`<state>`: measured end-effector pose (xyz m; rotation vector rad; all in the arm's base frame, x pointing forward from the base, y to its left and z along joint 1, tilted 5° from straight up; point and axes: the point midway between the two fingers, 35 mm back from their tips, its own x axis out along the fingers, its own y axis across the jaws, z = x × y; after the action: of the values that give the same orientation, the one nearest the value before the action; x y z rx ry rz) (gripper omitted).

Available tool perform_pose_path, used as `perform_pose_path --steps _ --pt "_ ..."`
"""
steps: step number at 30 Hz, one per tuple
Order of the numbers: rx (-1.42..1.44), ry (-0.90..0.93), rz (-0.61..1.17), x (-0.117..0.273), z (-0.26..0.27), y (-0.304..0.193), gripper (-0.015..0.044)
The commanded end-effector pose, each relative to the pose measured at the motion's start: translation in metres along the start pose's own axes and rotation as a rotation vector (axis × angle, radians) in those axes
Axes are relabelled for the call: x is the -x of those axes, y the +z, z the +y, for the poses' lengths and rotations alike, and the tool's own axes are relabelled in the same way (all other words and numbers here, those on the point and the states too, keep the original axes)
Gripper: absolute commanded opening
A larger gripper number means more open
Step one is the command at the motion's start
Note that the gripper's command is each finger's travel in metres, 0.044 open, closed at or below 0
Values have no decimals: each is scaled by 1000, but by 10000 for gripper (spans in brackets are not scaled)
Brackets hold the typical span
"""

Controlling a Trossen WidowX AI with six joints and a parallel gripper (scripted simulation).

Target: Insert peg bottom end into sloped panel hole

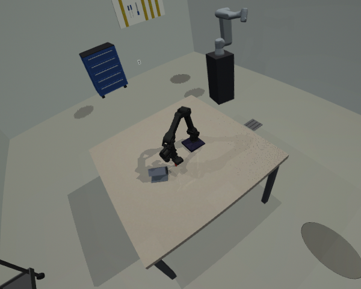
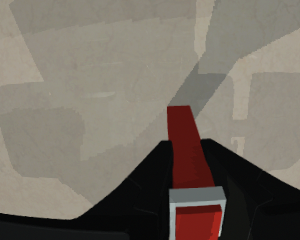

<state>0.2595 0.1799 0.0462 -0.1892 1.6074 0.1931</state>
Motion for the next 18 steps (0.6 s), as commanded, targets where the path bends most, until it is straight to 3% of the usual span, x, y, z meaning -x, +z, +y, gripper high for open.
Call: perform_pose_path --steps 1,18 --pt "0 0 -1 0 0 0 0" --pt "-2 2 3 45 1 3 0"
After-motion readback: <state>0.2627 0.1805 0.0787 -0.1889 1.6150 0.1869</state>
